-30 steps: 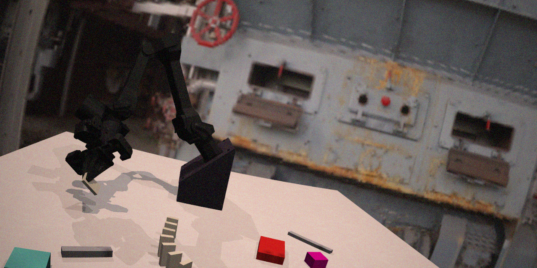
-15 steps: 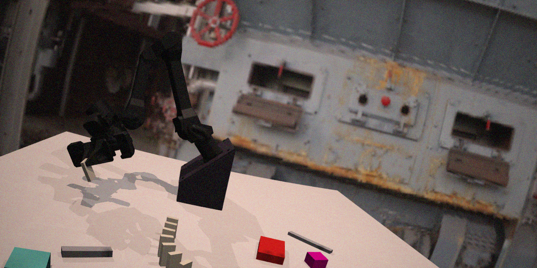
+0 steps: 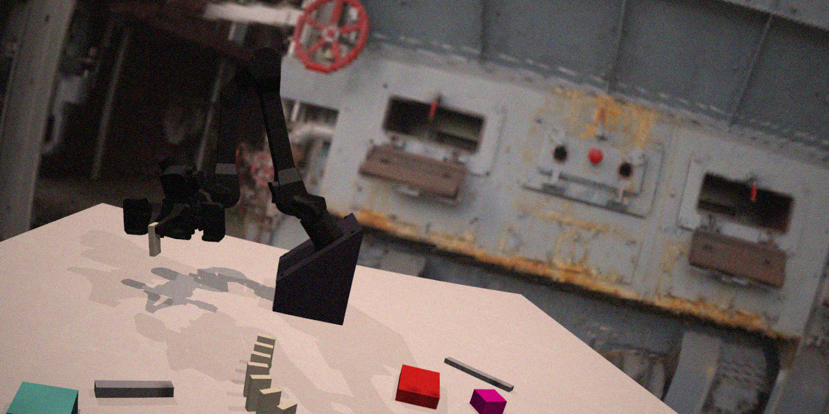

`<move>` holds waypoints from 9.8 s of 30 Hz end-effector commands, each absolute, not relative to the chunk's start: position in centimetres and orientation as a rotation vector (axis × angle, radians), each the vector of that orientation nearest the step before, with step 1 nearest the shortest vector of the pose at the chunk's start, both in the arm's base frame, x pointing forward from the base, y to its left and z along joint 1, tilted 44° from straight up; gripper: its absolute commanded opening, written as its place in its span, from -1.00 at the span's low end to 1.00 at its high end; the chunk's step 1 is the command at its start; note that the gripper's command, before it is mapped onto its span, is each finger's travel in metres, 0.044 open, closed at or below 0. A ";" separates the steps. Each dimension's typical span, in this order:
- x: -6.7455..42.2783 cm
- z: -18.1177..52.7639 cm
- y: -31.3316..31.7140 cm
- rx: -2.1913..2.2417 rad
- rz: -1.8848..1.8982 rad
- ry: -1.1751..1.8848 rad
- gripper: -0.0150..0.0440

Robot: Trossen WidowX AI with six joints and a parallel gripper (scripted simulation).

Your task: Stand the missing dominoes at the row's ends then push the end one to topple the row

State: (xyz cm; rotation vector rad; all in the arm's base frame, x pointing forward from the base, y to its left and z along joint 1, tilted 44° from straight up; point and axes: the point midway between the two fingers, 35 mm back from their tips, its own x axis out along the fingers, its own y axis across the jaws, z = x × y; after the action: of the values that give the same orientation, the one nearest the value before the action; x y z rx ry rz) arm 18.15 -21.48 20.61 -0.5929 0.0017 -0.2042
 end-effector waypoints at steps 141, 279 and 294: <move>25.9 14.0 -23.9 -1.241 0.071 1.199 1.00; 27.1 10.1 -3.7 -0.512 -0.683 1.460 -0.13; 27.5 8.5 -4.9 -0.508 -0.679 1.461 -0.13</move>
State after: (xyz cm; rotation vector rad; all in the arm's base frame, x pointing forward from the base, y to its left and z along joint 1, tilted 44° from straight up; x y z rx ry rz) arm 27.54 -4.09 9.78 -0.5043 1.4474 -0.6790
